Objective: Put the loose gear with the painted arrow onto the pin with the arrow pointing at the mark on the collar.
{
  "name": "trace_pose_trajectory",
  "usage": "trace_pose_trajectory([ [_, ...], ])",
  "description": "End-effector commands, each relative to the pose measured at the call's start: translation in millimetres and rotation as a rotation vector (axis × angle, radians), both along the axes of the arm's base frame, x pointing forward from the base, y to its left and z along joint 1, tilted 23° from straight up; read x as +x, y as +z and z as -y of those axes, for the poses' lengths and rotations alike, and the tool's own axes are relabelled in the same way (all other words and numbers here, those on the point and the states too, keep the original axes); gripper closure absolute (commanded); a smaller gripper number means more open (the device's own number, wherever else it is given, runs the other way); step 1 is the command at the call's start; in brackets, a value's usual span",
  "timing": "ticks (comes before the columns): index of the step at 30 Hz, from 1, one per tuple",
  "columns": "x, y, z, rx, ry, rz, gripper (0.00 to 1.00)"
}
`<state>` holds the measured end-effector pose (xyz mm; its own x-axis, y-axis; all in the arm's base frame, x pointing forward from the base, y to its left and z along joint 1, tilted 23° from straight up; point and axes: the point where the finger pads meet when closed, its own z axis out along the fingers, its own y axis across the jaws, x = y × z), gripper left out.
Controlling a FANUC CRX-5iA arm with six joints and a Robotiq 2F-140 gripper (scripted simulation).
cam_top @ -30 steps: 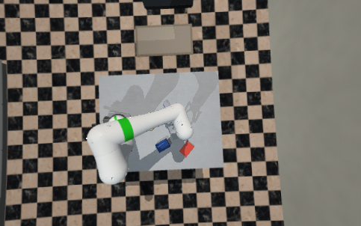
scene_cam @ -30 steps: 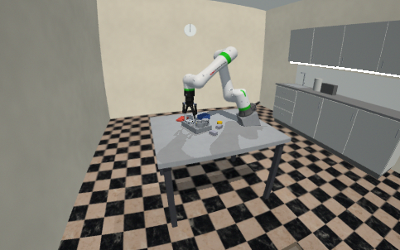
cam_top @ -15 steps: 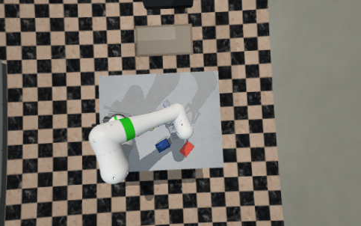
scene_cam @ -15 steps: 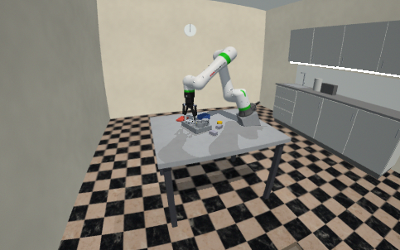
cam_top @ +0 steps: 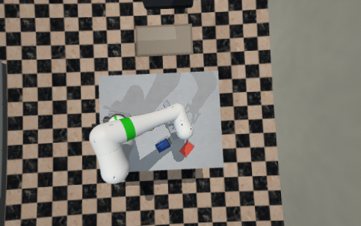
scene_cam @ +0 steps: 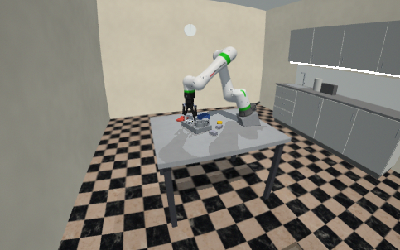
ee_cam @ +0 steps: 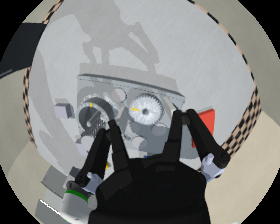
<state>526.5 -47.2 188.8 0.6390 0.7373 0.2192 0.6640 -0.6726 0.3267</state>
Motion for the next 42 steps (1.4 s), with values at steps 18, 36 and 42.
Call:
trace_pose_trajectory([
  [18, 0.1, 0.2, 0.0, 0.000, 0.000, 0.000, 0.47],
  [36, 0.1, 0.2, 0.0, 0.000, 0.000, 0.000, 1.00],
  [42, 0.1, 0.2, 0.0, 0.000, 0.000, 0.000, 1.00],
])
